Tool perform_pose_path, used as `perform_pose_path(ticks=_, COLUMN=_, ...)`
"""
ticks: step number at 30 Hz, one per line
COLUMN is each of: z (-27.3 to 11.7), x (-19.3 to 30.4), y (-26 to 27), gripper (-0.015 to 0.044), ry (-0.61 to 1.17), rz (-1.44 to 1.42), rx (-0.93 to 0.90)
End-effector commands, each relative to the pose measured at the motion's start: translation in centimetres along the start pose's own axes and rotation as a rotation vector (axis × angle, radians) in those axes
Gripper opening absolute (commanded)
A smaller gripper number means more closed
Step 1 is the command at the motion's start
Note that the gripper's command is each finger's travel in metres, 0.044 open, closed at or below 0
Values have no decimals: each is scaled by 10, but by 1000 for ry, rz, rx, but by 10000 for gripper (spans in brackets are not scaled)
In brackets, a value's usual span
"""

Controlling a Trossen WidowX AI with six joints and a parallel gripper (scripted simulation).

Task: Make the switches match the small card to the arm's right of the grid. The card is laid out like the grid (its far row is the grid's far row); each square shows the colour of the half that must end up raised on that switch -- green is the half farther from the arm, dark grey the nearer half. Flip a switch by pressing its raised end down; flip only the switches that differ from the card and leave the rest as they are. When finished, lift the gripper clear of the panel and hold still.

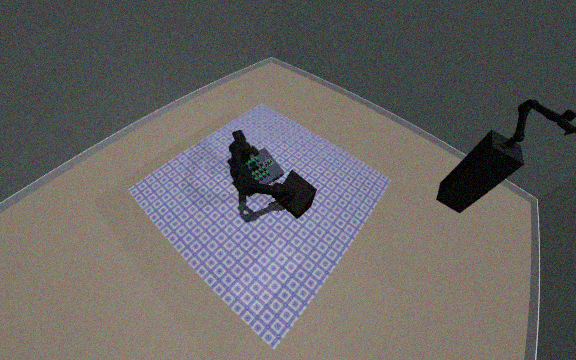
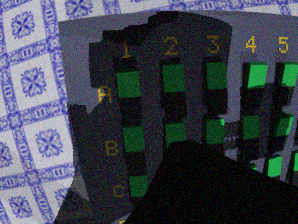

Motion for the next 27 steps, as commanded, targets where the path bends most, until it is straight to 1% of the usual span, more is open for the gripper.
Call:
perform_pose_path(ticks=1, z=0, x=-5, y=-36, gripper=0, ry=7, rz=30, rx=2)
perform_pose_path(ticks=5, z=2, x=-5, y=-36, gripper=0, ry=5, rz=30, rx=2)
perform_pose_path(ticks=9, z=33, x=-2, y=-36, gripper=0, ry=-18, rz=29, rx=-4)
perform_pose_path(ticks=27, z=58, x=-2, y=-36, gripper=0, ry=-19, rz=29, rx=-6)
Point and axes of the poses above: the point midway between the two fingers, 35 mm back from their tips, its own z axis out along the fingers, its own y axis across the jaws, x = y × z, the point moved 7 cm from there along -z, back along the fingers, and after that the axes turned 13 degrees about z, right-handed, at the moved point
